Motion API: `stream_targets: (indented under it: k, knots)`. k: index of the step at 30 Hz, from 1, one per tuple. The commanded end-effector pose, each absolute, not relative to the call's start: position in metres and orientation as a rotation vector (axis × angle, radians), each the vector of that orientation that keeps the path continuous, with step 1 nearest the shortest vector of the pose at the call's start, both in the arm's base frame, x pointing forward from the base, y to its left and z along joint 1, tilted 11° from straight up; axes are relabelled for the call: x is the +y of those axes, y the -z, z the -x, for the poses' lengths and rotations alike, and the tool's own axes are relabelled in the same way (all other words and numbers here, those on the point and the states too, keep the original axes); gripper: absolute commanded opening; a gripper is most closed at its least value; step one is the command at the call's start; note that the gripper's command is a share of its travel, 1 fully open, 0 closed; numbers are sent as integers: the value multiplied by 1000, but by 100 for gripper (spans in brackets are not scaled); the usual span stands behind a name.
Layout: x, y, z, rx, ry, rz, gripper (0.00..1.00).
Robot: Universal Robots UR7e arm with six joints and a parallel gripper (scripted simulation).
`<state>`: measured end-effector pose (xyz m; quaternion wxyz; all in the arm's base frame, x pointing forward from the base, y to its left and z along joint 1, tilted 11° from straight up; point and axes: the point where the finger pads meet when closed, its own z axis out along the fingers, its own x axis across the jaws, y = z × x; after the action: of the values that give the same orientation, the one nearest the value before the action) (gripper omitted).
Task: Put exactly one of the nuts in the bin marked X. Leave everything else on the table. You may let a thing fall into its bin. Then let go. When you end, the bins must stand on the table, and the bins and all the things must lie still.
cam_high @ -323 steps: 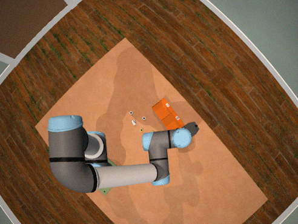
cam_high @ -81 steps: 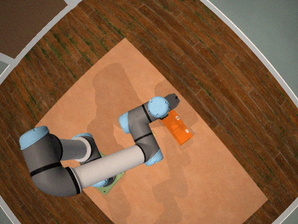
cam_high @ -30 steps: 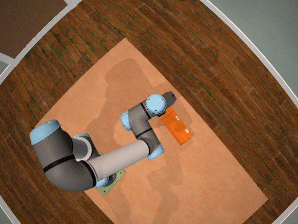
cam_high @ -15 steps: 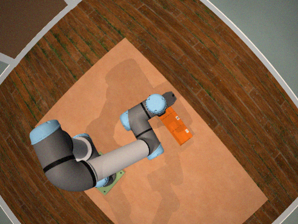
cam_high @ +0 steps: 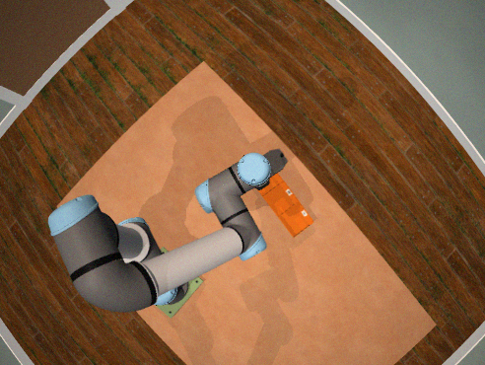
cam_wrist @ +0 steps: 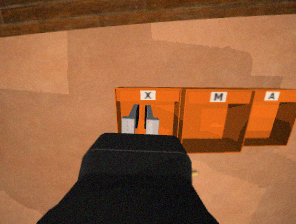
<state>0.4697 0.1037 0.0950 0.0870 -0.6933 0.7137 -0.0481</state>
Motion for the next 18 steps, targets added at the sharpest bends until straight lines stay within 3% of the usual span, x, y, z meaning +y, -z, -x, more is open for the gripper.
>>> stream_targets:
  k: [1,18]
  knots:
    - [104,-98,-470,2125,145,2064,31]
    - [103,-118,-466,2125,145,2064,31]
